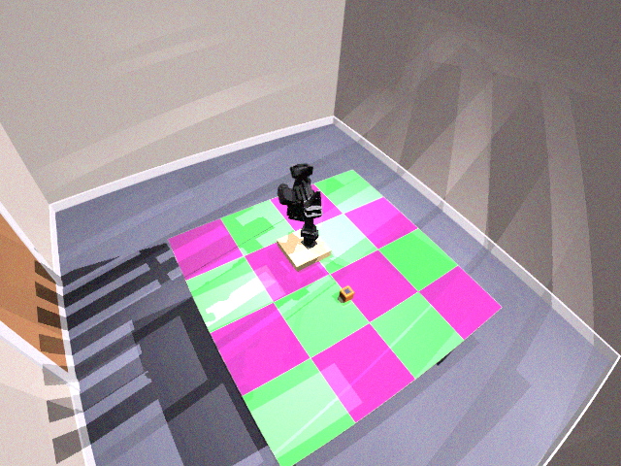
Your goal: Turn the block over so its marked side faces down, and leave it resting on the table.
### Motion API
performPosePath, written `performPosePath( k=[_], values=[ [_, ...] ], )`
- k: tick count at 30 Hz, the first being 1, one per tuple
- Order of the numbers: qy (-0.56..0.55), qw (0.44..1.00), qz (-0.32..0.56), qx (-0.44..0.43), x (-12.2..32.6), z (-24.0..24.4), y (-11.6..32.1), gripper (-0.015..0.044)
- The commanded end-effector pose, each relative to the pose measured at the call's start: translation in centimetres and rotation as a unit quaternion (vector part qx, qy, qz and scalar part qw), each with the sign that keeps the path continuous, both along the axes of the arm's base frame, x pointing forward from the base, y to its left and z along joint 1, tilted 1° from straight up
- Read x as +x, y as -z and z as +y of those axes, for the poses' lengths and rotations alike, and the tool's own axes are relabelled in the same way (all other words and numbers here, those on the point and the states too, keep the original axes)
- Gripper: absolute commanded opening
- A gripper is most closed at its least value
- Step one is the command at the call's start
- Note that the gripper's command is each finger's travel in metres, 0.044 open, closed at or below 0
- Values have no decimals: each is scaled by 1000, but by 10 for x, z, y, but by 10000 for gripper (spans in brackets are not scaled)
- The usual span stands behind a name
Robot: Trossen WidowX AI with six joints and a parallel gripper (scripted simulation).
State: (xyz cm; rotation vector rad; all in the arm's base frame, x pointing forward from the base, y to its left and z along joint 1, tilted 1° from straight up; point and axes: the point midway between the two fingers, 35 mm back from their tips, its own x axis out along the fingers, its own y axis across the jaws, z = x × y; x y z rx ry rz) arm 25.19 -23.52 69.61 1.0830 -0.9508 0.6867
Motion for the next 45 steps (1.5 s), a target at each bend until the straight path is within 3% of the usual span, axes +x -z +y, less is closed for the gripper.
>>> performPosePath(
  k=[1, 7, 15, 26, 36, 45],
  values=[
    [1, 1000, 1, 2, 1, -1, 1, 426],
    [57, 994, 68, 61, 54, -27, 37, 440],
    [141, 949, 260, 111, 146, -47, 129, 440],
    [187, 805, 561, 34, 227, -9, 297, 440],
    [135, 604, 767, -166, 222, 72, 444, 440],
    [6, 362, 846, -391, 149, 148, 547, 440]
  ],
)
